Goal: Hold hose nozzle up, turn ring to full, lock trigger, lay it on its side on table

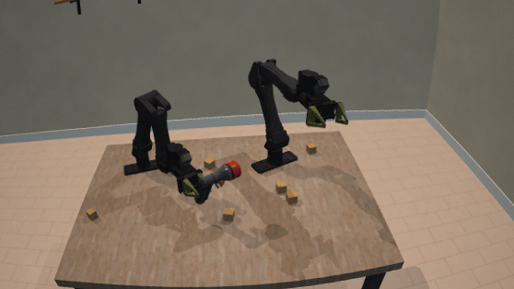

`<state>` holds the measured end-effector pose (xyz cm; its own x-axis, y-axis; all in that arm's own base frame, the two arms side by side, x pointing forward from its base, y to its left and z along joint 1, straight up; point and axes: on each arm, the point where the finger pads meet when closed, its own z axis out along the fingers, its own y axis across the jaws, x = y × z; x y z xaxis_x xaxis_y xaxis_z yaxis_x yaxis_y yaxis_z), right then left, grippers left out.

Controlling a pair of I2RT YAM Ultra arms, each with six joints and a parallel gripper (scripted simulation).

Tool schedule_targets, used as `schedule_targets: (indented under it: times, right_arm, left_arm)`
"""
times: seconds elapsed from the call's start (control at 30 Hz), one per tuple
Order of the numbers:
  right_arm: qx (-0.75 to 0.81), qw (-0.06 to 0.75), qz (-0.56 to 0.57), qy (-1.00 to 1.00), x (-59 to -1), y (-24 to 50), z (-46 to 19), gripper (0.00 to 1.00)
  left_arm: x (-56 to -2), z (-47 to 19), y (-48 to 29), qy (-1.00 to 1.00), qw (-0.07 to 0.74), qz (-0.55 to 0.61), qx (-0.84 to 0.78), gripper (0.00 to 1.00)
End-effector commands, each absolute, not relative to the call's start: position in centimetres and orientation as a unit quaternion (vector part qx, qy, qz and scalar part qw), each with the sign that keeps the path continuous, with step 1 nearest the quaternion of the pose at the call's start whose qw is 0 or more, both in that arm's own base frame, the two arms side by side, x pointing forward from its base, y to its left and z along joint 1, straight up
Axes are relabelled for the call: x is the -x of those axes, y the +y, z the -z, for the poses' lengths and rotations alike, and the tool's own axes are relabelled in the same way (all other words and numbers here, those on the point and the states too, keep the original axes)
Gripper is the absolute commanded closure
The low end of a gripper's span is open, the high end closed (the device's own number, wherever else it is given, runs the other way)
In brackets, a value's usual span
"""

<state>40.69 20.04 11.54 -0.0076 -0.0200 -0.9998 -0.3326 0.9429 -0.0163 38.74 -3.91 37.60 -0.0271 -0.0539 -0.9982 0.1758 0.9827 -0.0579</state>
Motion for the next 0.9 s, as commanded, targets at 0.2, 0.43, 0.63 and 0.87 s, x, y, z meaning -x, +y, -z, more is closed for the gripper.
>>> schedule_targets:
  times: [0.2, 0.43, 0.63, 0.87]
  right_arm:
    - [0.106, 0.741, -0.136, 0.649, -41.4, 20.6, -16.1, 0.64]
    - [0.106, 0.741, -0.136, 0.649, -41.4, 20.6, -16.1, 0.64]
    - [0.106, 0.741, -0.136, 0.649, -41.4, 20.6, -16.1, 0.64]
    - [0.106, 0.741, -0.136, 0.649, -41.4, 20.6, -16.1, 0.64]
  left_arm:
    - [-38.3, -35.8, -9.8, 0.678, 0.696, 0.210, -0.107, 0.13]
    - [-36.6, -32.8, -13.7, 0.669, 0.666, 0.294, -0.150, 0.13]
    - [-35.3, -31.2, -15.6, 0.663, 0.646, 0.335, -0.174, 0.13]
    - [-32.2, -28.1, -18.7, 0.652, 0.599, 0.412, -0.216, 0.13]
